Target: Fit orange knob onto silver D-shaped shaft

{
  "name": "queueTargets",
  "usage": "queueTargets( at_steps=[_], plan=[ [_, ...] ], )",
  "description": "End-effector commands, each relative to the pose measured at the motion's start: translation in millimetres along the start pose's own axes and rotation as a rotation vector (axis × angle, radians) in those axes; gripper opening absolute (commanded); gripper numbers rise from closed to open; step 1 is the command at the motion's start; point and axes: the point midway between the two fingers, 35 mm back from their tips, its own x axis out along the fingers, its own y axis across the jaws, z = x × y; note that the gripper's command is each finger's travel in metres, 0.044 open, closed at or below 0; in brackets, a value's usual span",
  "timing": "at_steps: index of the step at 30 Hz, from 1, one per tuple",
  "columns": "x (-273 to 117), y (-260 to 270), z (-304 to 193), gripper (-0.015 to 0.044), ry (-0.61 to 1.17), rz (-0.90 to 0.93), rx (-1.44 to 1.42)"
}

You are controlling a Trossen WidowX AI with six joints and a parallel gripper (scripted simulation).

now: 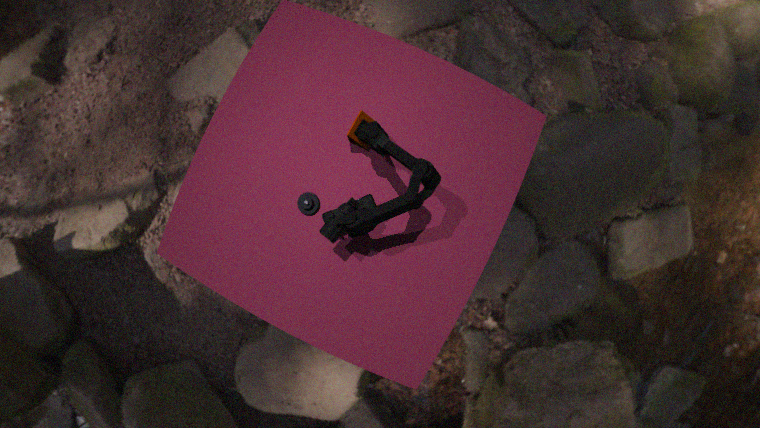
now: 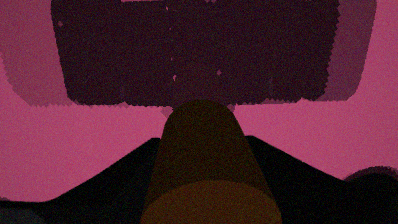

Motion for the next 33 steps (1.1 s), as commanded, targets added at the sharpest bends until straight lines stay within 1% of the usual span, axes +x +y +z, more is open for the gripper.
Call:
queueTargets(
  at_steps=[1,33],
  plan=[
    [-14,-4,1,0.0000,-0.001,-0.011,0.005],
    [-113,-7,0,0.0000,-0.002,-0.002,-0.023]
  ],
)
